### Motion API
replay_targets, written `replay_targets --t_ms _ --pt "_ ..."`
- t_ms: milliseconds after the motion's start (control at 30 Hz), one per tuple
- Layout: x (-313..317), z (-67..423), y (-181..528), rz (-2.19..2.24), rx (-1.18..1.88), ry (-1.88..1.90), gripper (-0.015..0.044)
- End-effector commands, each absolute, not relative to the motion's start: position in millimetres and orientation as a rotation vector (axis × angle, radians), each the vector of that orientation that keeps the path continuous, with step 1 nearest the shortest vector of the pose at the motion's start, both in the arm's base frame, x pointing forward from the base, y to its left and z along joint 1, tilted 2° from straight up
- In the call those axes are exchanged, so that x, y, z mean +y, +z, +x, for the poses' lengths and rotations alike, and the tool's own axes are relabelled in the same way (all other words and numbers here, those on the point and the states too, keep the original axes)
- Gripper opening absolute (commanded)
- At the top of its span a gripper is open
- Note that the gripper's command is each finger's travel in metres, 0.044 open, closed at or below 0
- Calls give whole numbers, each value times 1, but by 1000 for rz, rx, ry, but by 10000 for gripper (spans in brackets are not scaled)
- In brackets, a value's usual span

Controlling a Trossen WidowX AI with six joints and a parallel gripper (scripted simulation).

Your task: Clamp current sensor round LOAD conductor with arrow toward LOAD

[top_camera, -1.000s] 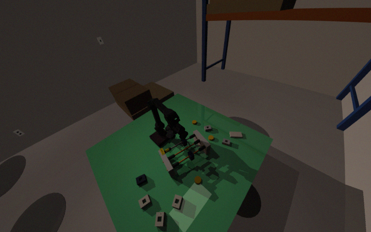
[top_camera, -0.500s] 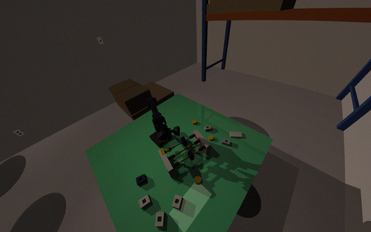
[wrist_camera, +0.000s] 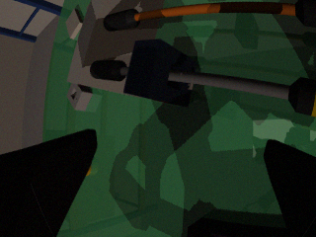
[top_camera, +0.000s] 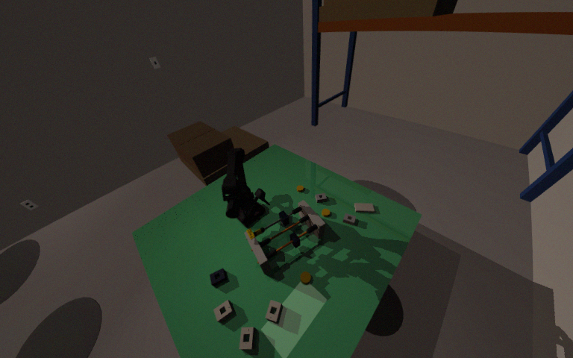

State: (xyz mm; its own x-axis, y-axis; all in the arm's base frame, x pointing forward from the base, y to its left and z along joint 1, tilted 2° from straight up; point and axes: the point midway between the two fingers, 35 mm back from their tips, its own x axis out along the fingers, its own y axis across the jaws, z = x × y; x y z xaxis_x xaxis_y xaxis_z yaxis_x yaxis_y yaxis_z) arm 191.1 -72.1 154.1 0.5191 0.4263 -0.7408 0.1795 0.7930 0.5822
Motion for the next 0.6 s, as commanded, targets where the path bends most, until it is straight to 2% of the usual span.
replay_targets --t_ms 0,133,367,400,567 --pt "-79 171 149 79 619 339 440" --pt "-80 168 148 -94 540 353 440" --pt "-80 168 148 -99 538 352 440" --pt "-79 174 150 145 678 339 440" --pt "-79 174 150 145 678 339 440"
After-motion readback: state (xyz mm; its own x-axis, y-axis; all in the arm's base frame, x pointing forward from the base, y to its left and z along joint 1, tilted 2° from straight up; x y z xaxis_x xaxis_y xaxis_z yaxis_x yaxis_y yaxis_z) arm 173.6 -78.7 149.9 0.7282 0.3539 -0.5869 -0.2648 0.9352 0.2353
